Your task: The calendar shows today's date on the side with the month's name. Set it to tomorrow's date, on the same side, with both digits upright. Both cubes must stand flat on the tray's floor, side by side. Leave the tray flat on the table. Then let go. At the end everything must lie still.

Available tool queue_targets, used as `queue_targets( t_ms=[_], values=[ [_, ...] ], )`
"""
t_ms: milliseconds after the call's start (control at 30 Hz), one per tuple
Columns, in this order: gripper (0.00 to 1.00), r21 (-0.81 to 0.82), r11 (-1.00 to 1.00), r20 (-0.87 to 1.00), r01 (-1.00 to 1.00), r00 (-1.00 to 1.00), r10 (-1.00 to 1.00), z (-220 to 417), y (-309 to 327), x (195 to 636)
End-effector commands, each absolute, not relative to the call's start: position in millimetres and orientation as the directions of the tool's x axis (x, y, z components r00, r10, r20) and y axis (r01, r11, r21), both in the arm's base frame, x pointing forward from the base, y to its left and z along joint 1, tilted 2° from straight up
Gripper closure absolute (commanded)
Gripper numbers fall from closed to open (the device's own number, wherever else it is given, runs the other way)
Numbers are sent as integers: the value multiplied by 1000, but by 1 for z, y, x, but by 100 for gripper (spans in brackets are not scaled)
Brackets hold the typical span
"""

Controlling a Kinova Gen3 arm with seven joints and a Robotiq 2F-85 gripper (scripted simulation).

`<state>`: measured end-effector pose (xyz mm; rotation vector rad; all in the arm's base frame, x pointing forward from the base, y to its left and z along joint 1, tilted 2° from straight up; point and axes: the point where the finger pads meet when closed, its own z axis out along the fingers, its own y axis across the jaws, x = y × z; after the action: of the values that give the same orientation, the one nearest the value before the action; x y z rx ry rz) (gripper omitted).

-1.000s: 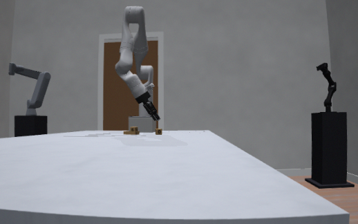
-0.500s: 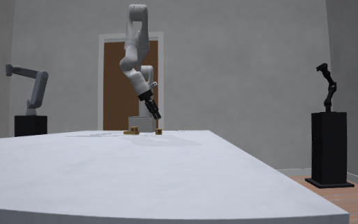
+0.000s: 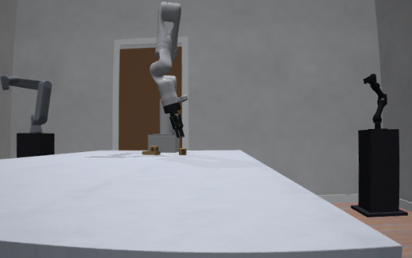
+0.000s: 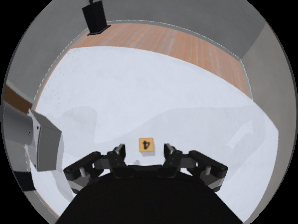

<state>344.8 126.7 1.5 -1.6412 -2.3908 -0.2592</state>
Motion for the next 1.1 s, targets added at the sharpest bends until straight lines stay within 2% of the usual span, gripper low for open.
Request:
queue_targets(
  t_ms=[0, 500, 1067],
  values=[
    [33, 28, 377, 269, 926, -370, 889, 6, 135, 344],
    [33, 25, 377, 234, 926, -372, 898, 6, 135, 343],
    [33, 17, 376, 53, 926, -377, 925, 4, 136, 341]
  ],
)
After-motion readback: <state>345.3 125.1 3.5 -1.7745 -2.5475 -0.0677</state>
